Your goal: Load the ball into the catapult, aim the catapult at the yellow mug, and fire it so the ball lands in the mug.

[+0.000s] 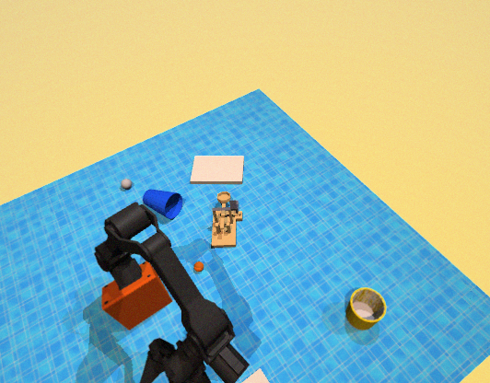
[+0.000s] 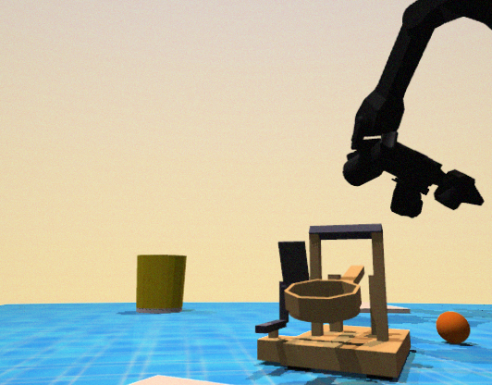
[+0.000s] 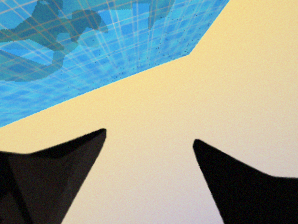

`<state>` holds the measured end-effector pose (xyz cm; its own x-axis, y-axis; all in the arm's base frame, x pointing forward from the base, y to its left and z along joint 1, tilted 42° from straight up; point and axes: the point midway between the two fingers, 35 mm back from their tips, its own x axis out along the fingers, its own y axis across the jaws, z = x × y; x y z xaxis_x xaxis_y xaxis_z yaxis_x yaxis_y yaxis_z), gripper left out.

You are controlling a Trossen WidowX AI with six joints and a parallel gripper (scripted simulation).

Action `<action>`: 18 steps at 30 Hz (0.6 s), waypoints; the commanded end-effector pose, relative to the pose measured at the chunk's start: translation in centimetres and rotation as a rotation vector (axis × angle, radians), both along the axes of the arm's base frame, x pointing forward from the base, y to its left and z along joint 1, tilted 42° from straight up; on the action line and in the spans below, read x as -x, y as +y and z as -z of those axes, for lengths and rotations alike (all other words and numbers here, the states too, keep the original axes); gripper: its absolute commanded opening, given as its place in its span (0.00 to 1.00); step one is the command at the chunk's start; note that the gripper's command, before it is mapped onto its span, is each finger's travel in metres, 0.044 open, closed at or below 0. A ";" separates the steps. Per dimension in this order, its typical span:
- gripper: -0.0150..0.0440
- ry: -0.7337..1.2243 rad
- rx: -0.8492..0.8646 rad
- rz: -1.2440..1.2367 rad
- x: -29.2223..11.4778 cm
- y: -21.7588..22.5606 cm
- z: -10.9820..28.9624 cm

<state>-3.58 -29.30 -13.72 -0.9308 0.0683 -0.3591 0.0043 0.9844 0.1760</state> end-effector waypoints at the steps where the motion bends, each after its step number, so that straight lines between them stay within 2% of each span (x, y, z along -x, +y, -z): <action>1: 1.00 -0.063 0.129 0.067 -2.2 0.4 -0.5; 18: 1.00 -0.286 0.542 0.387 -11.1 3.1 -1.8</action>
<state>5.48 -27.20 -12.48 -0.7854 0.1023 -0.6104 0.3057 0.9217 -0.2388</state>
